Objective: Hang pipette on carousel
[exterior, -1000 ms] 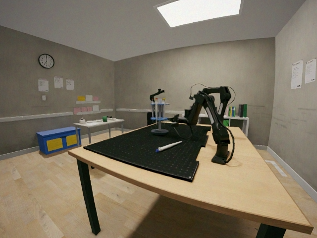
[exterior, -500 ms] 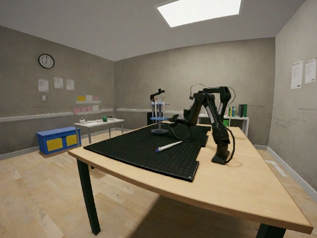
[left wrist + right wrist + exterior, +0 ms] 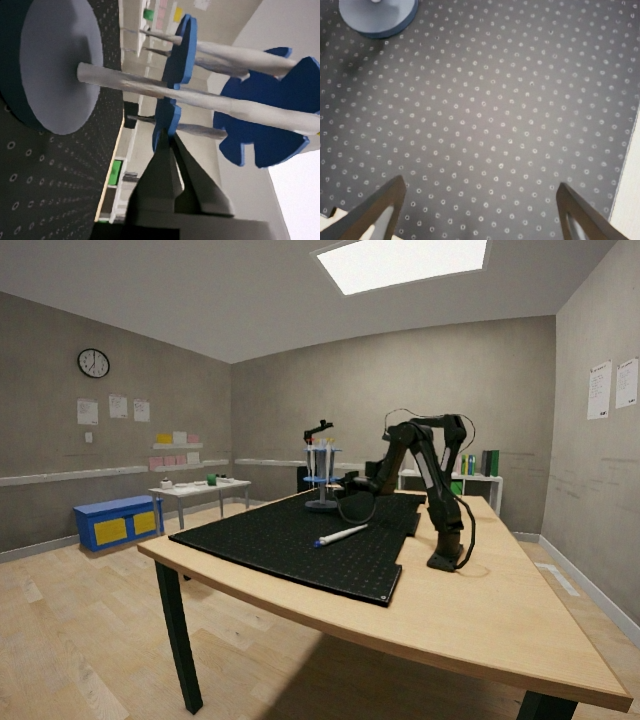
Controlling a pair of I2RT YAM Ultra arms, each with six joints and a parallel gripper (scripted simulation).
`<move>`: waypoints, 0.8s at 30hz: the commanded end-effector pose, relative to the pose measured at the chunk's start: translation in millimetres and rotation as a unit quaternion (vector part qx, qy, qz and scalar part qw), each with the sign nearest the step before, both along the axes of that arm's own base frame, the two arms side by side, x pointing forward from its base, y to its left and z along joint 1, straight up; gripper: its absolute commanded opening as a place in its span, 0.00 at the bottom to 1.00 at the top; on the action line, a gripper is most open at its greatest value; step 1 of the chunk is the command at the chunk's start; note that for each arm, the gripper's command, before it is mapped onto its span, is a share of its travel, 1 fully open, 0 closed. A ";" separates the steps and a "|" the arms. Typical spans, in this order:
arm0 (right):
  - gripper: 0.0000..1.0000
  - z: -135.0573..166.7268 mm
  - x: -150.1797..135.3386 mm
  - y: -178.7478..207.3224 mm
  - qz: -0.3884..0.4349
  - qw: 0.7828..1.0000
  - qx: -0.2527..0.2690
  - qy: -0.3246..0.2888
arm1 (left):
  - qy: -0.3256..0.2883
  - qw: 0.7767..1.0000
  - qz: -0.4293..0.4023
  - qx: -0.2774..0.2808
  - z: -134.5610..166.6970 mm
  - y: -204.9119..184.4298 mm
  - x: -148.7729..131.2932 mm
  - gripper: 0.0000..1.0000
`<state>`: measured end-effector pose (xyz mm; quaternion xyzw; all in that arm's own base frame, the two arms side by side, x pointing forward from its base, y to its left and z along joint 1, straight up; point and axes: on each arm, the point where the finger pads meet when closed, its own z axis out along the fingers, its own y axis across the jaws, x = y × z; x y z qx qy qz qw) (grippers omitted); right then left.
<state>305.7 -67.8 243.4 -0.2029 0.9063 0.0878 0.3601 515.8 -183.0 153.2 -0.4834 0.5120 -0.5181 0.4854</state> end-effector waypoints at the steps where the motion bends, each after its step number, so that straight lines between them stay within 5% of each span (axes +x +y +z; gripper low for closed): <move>1: 1.00 9.5 3.4 -1.9 0.002 1.000 -0.003 -0.019 | -0.008 0.999 -0.051 -0.002 7.6 8.5 -0.7 0.00; 24: 1.00 9.5 3.4 -1.9 0.002 1.000 -0.003 -0.019 | -0.003 0.987 -0.163 0.004 2.8 29.4 12.7 0.00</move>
